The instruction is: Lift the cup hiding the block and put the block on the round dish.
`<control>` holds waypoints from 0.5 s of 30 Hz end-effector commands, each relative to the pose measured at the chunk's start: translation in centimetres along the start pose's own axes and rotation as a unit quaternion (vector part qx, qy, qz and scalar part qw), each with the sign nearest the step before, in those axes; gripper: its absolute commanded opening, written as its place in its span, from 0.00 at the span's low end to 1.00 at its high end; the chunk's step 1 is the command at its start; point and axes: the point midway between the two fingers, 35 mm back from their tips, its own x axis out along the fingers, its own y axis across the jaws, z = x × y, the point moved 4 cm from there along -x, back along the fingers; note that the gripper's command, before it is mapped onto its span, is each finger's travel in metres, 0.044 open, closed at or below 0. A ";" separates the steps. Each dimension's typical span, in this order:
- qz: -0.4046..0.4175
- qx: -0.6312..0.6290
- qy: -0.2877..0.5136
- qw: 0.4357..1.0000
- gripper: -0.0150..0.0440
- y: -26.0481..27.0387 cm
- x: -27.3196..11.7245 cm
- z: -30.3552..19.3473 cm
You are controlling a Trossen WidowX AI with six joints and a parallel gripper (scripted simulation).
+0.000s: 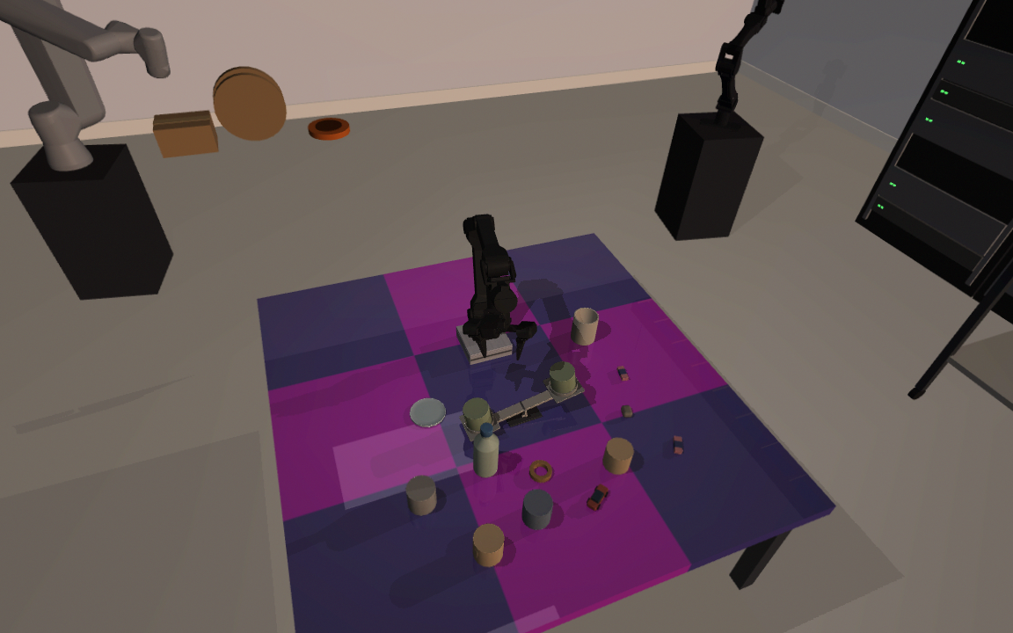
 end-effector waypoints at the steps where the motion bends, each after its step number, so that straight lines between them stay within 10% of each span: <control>1: -0.018 0.051 0.021 0.998 1.00 -0.1 1.1 1.1; 15: -0.091 0.233 0.078 0.965 1.00 -1.7 5.6 5.1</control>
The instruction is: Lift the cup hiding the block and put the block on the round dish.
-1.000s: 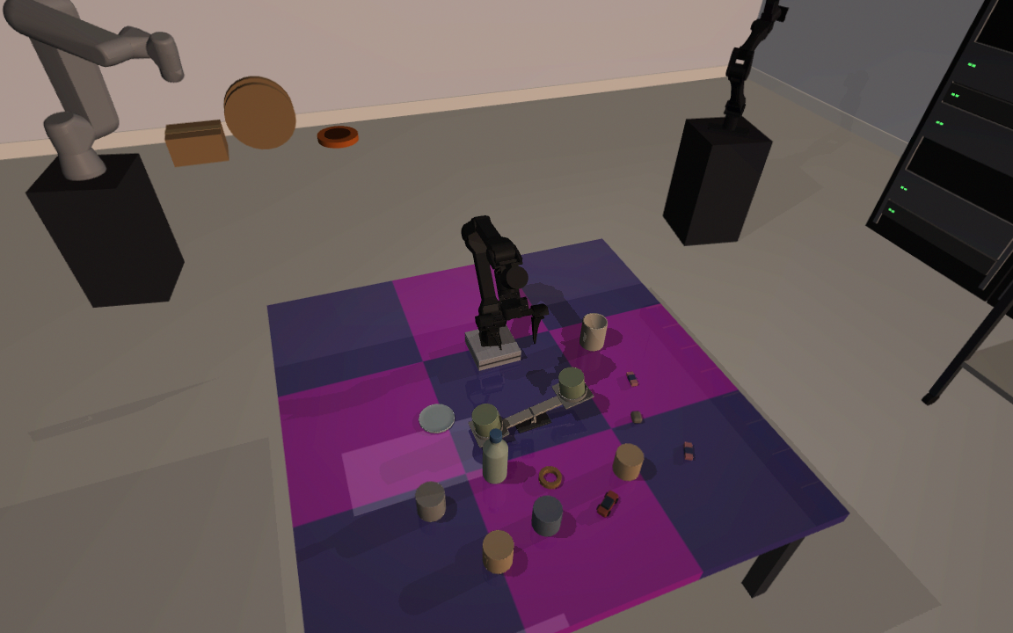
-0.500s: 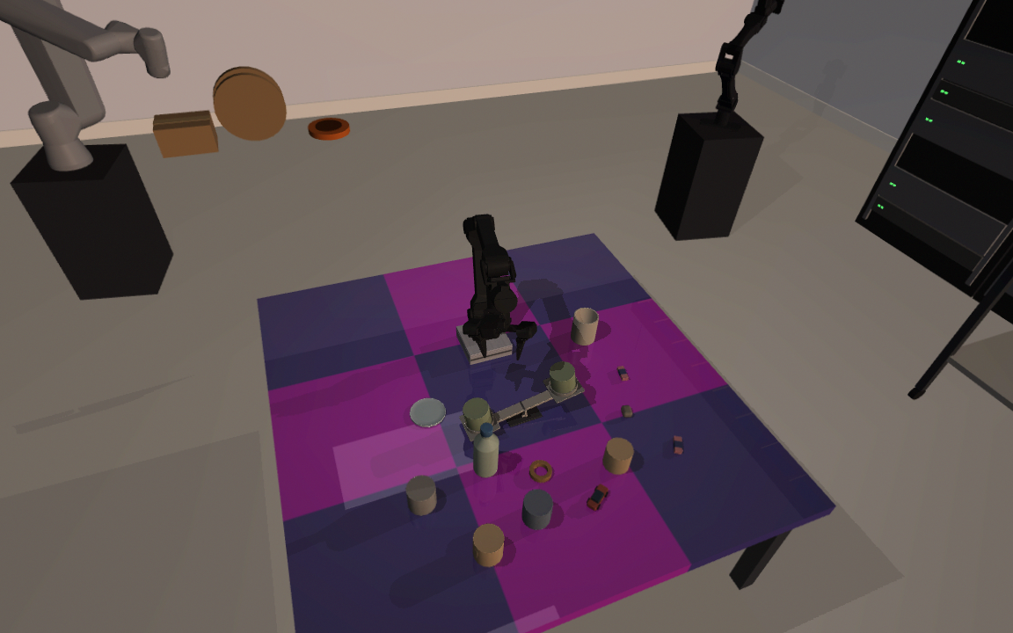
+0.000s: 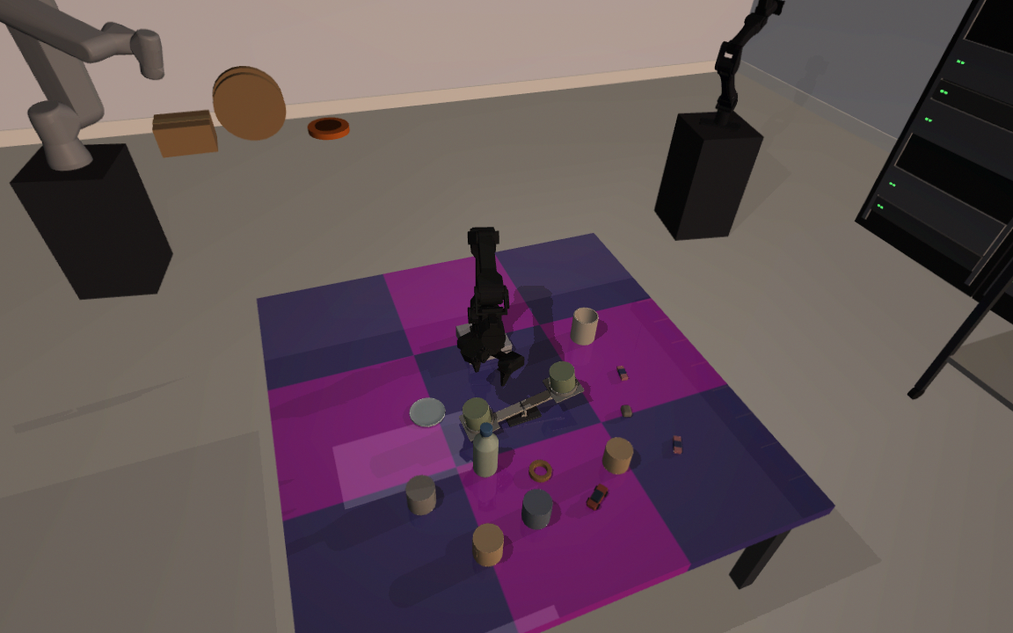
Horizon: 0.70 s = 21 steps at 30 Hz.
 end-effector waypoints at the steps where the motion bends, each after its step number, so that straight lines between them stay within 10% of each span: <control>1: -0.020 0.049 0.016 0.998 1.00 0.2 1.2 1.1; 21: -0.093 0.216 0.052 0.971 1.00 -0.2 6.6 4.5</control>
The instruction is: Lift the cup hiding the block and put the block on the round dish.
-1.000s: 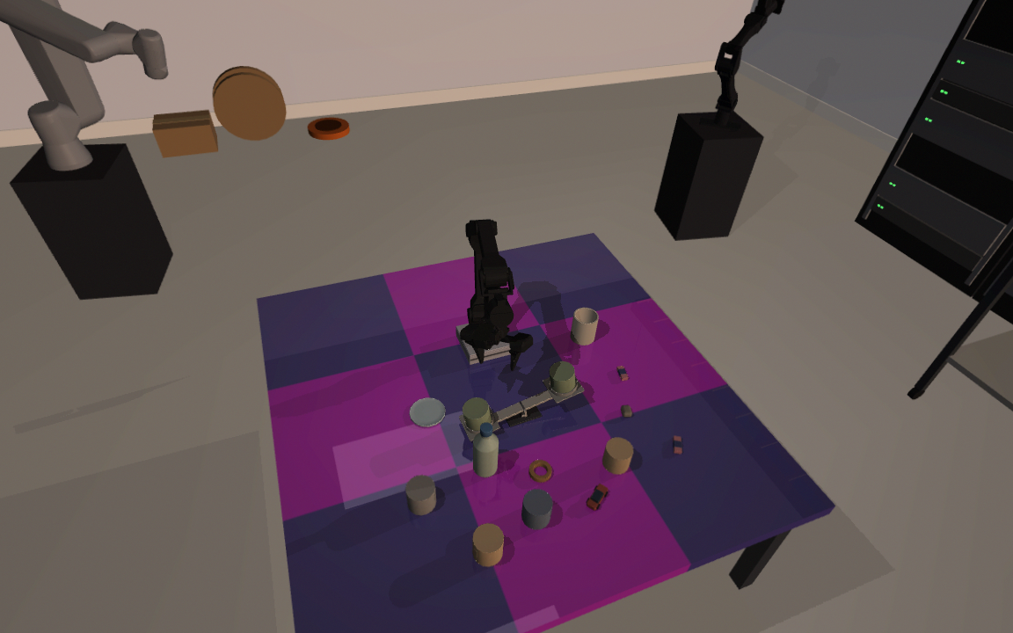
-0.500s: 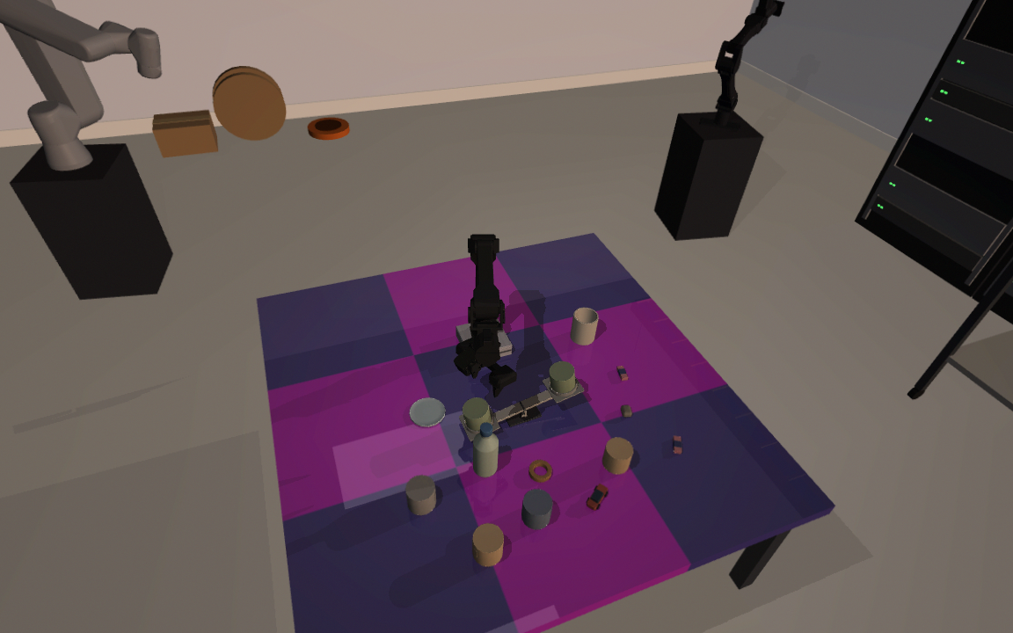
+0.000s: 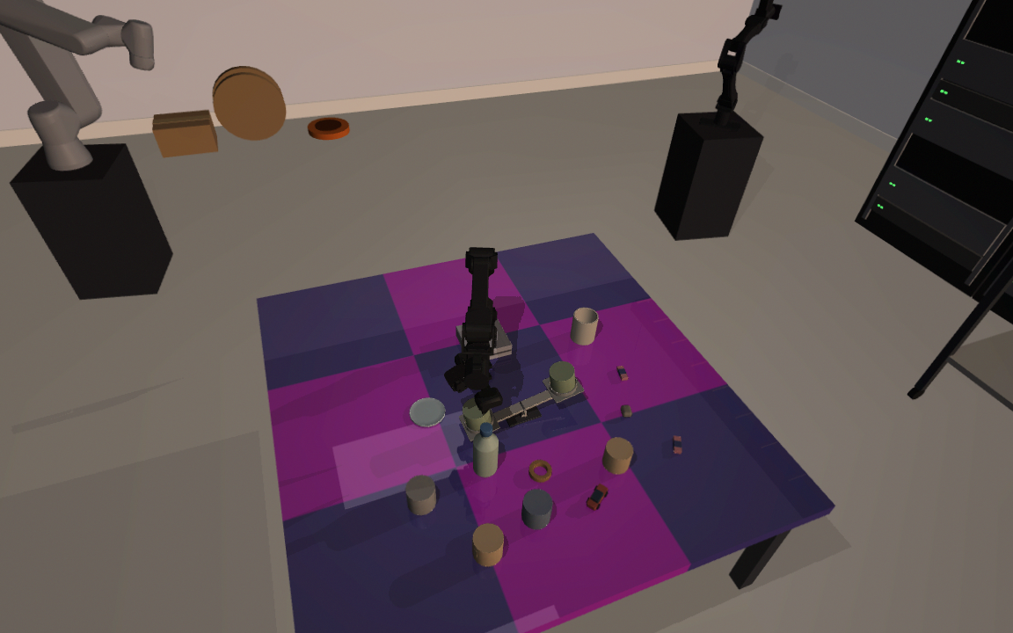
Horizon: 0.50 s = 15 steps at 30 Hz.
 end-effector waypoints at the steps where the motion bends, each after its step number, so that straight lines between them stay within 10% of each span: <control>1: -0.003 0.004 0.000 1.000 1.00 0.0 1.1 0.1; 15: -0.003 0.004 0.000 1.000 1.00 0.1 3.0 0.1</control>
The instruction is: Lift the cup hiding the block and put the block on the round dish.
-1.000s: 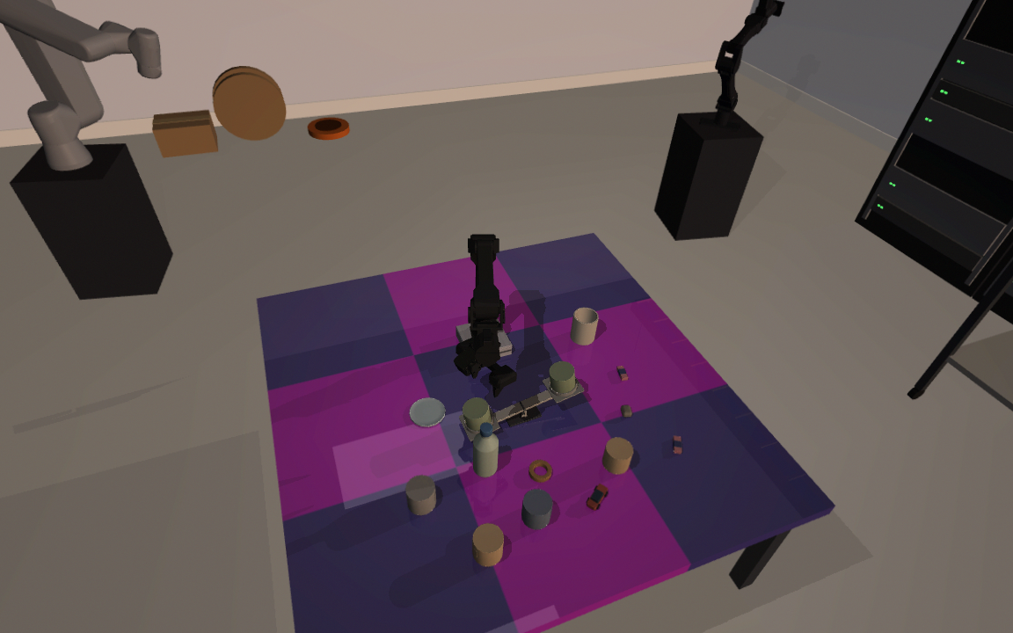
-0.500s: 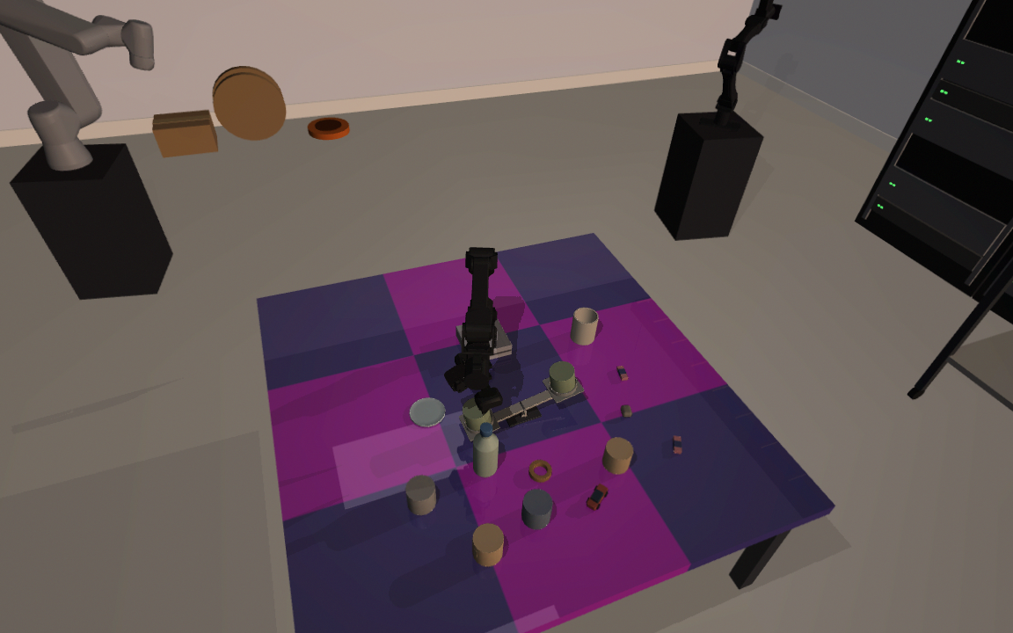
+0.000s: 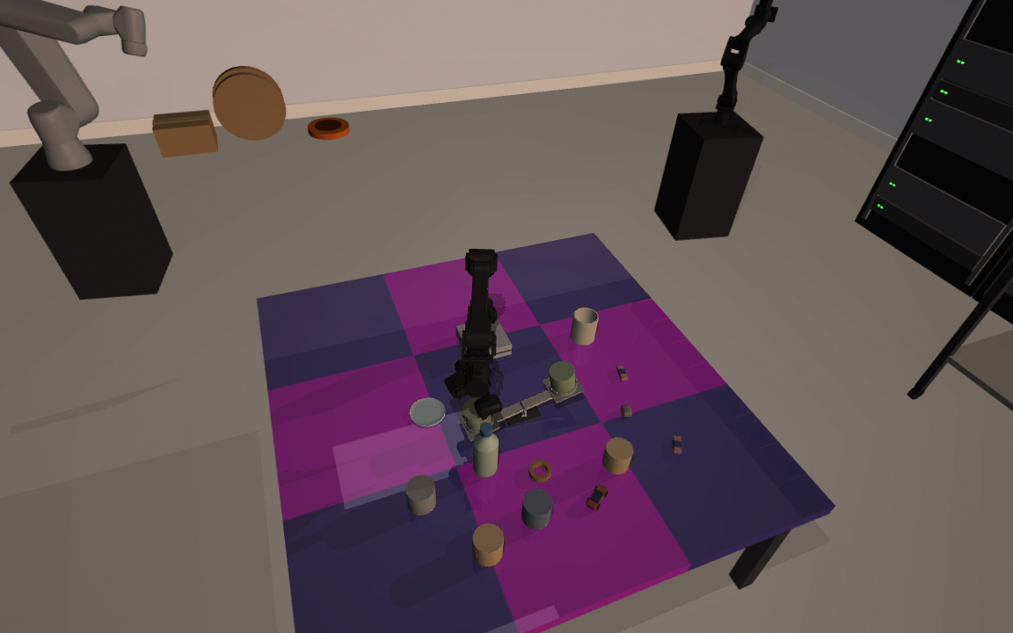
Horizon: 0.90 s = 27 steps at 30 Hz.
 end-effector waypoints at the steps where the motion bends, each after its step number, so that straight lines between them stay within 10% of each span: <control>1: -0.004 0.003 0.001 1.000 1.00 0.0 0.8 0.0; 27: -0.004 0.003 0.001 1.000 1.00 -0.2 5.0 0.0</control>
